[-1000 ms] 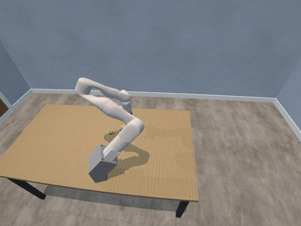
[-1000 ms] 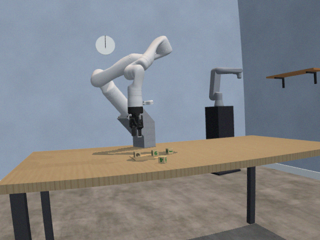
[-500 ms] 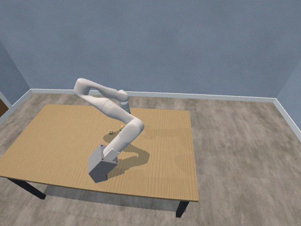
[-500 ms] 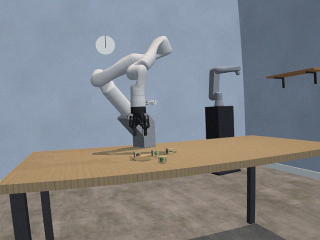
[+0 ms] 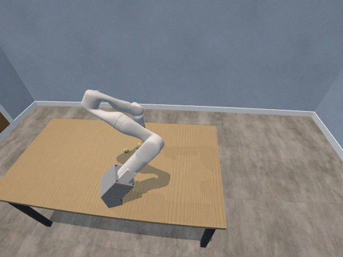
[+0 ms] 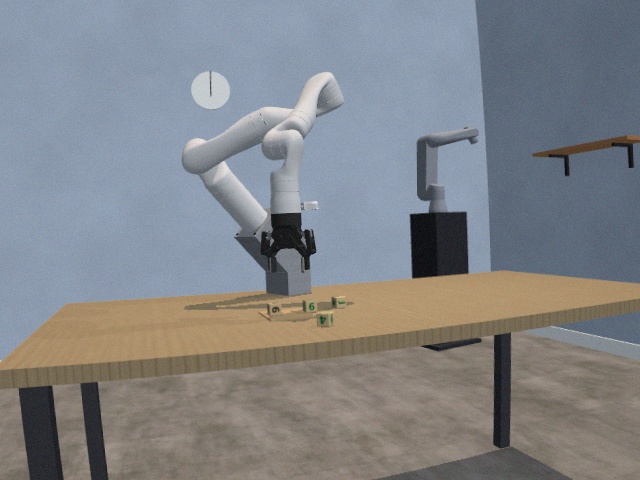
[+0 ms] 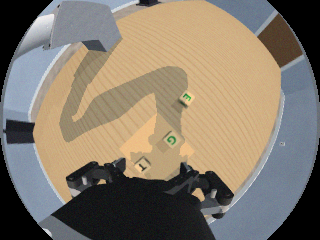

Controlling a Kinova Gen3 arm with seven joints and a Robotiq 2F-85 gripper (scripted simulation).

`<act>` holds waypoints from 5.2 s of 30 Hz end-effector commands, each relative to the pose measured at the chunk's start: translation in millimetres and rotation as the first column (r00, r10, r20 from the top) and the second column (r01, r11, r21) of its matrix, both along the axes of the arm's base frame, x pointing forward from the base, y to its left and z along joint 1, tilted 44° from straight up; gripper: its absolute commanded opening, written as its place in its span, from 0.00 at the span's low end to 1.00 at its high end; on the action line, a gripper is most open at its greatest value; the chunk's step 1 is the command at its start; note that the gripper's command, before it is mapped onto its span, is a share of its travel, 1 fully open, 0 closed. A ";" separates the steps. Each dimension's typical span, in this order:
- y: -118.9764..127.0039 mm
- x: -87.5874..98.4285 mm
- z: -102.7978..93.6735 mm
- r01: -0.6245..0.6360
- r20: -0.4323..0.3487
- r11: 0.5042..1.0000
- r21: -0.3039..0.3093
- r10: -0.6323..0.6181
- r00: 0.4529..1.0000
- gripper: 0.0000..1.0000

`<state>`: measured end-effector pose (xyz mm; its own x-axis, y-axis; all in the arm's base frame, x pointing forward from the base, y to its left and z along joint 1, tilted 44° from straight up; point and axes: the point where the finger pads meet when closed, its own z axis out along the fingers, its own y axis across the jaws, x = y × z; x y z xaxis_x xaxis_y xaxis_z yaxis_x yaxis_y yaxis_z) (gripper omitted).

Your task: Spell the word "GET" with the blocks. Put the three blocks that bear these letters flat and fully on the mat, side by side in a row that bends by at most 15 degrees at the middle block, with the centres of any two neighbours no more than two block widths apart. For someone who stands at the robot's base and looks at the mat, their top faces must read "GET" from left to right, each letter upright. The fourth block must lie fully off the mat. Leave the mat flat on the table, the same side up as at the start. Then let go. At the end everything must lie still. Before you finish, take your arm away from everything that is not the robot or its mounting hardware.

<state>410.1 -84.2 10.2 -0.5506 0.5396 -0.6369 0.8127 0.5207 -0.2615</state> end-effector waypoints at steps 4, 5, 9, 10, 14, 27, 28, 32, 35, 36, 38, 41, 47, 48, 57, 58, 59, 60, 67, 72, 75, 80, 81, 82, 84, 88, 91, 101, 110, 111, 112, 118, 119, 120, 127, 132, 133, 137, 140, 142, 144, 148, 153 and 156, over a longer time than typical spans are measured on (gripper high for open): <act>10.2 2.3 -5.7 -0.101 -0.079 0.995 -0.016 0.100 0.992 1.00; 12.1 2.5 -7.4 -0.131 -0.106 0.991 -0.020 0.128 0.986 1.00; 19.9 2.9 -14.4 -0.254 -0.218 0.967 -0.030 0.242 0.946 1.00; 21.9 2.9 -16.2 -0.285 -0.246 0.958 -0.031 0.269 0.931 1.00; 29.9 2.9 -23.7 -0.409 -0.361 0.912 -0.023 0.374 0.854 1.00; 51.7 0.9 -45.0 -0.702 -0.637 0.708 0.081 0.578 0.510 1.00; 53.6 0.6 -47.0 -0.722 -0.657 0.685 0.096 0.589 0.471 1.00; 60.9 -0.8 -54.7 -0.790 -0.725 0.591 0.162 0.614 0.311 1.00; 66.1 -2.1 -60.3 -0.827 -0.763 0.519 0.216 0.618 0.188 1.00; 67.8 -2.5 -62.1 -0.836 -0.773 0.495 0.235 0.617 0.147 1.00; 67.8 -2.5 -62.1 -0.836 -0.773 0.495 0.235 0.617 0.147 1.00; 72.5 -4.0 -67.5 -0.856 -0.796 0.425 0.293 0.604 0.027 1.00; 81.1 -7.0 -77.4 -0.863 -0.812 0.296 0.408 0.550 -0.195 1.00; 82.4 -7.5 -79.0 -0.861 -0.811 0.277 0.427 0.539 -0.229 1.00; 90.3 -11.0 -88.8 -0.823 -0.784 0.161 0.545 0.445 -0.433 1.00; 91.2 -11.5 -90.0 -0.815 -0.779 0.147 0.560 0.430 -0.457 1.00; 92.2 -11.9 -91.2 -0.808 -0.772 0.134 0.574 0.416 -0.480 1.00; 93.1 -12.4 -92.4 -0.800 -0.766 0.122 0.588 0.402 -0.502 1.00; 98.2 -15.2 -99.2 -0.742 -0.717 0.054 0.668 0.311 -0.624 1.00; 99.8 -16.2 -101.5 -0.719 -0.698 0.034 0.694 0.277 -0.661 1.00; 101.2 -17.1 -103.4 -0.699 -0.680 0.018 0.715 0.249 -0.690 1.00; 102.8 -18.1 -105.7 -0.672 -0.657 0.000 0.741 0.213 -0.723 1.00; 103.0 -18.3 -106.0 -0.668 -0.653 -0.003 0.744 0.208 -0.728 1.00; 103.3 -18.4 -106.4 -0.664 -0.650 -0.005 0.748 0.203 -0.733 1.00; 103.6 -18.6 -106.9 -0.658 -0.644 -0.009 0.753 0.194 -0.740 1.00; 104.0 -18.9 -107.4 -0.651 -0.638 -0.013 0.759 0.186 -0.747 1.00; 104.2 -19.0 -107.7 -0.648 -0.635 -0.014 0.761 0.182 -0.751 1.00; 104.3 -19.1 -107.9 -0.645 -0.632 -0.016 0.764 0.178 -0.754 0.67; 104.3 -19.1 -107.9 -0.645 -0.632 -0.016 0.764 0.178 -0.754 0.67; 104.3 -19.1 -107.9 -0.645 -0.632 -0.016 0.764 0.178 -0.754 0.67; 104.3 -19.1 -107.9 -0.645 -0.632 -0.016 0.764 0.178 -0.754 0.67; 104.3 -19.1 -107.9 -0.645 -0.632 -0.016 0.764 0.178 -0.754 0.67; 104.3 -19.1 -107.9 -0.645 -0.632 -0.016 0.764 0.178 -0.754 0.67; 104.3 -19.1 -107.9 -0.645 -0.632 -0.016 0.764 0.178 -0.754 0.67; 104.3 -19.1 -107.9 -0.645 -0.632 -0.016 0.764 0.178 -0.754 0.67; 104.3 -19.1 -107.9 -0.645 -0.632 -0.016 0.764 0.178 -0.754 0.67; 104.3 -19.1 -107.9 -0.645 -0.632 -0.016 0.764 0.178 -0.754 0.67; 104.2 -19.1 -108.0 -0.645 -0.632 -0.016 0.764 0.178 -0.754 0.67; 104.2 -19.1 -108.1 -0.645 -0.632 -0.016 0.764 0.178 -0.754 0.67; 103.9 -19.0 -108.4 -0.645 -0.632 -0.016 0.764 0.178 -0.754 0.67; 103.4 -18.9 -108.9 -0.645 -0.632 -0.016 0.764 0.178 -0.754 0.67; 101.9 -18.4 -110.6 -0.645 -0.632 -0.016 0.764 0.178 -0.754 0.67; 98.8 -17.5 -114.0 -0.645 -0.633 -0.016 0.764 0.178 -0.754 0.67; 97.3 -17.0 -115.7 -0.645 -0.633 -0.016 0.764 0.178 -0.754 0.67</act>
<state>392.8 14.7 -105.0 -0.0115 -0.7340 0.6790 -0.9811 -0.1229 -0.1495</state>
